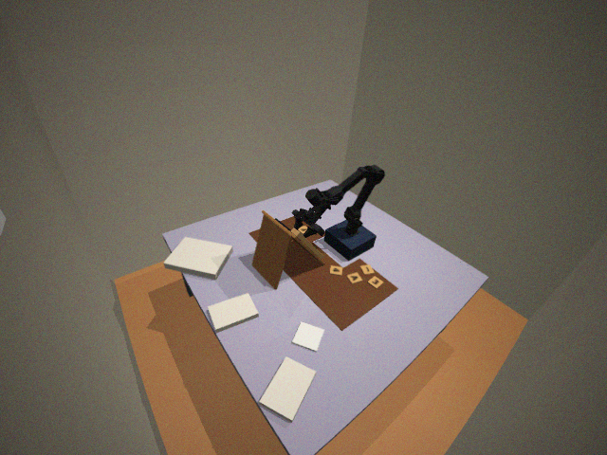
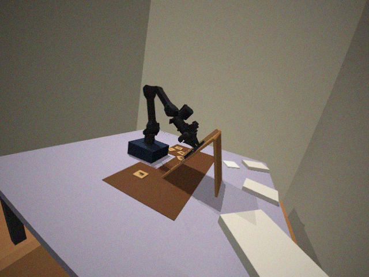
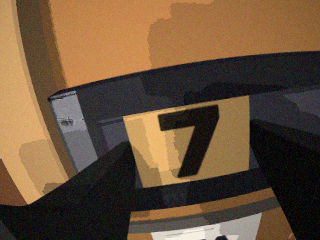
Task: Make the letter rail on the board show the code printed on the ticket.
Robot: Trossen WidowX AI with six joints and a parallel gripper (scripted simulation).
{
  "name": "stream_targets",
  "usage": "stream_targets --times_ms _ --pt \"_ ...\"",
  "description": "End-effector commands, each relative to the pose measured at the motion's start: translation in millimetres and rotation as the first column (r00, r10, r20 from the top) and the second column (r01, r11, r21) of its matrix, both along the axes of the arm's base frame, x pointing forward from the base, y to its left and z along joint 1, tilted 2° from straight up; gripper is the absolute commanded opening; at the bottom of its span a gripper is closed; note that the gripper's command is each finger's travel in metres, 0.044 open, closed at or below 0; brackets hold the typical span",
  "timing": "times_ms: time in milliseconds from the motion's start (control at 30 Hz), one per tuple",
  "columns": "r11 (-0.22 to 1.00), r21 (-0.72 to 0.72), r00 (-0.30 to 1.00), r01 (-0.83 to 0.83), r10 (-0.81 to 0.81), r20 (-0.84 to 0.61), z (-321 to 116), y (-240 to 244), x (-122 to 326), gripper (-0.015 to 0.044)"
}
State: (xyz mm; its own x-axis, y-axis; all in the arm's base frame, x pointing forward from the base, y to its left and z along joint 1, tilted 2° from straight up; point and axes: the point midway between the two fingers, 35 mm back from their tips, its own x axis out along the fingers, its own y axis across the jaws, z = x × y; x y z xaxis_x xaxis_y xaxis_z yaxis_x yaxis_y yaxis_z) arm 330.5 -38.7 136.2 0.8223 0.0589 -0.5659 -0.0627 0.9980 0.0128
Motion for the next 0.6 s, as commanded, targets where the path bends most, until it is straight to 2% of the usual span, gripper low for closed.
stream_targets --times_ms 0,333,567 --pt "1.0 0.001 1.0 0.004 -0.004 0.003 0.6 2.0 0.1 0.0" --pt "1.0 0.001 1.0 0.004 -0.004 0.003 0.7 6.9 -0.2 0.0" --pt "1.0 0.001 1.0 0.0 0.0 0.0 0.1 5.8 -0.3 0.0184"
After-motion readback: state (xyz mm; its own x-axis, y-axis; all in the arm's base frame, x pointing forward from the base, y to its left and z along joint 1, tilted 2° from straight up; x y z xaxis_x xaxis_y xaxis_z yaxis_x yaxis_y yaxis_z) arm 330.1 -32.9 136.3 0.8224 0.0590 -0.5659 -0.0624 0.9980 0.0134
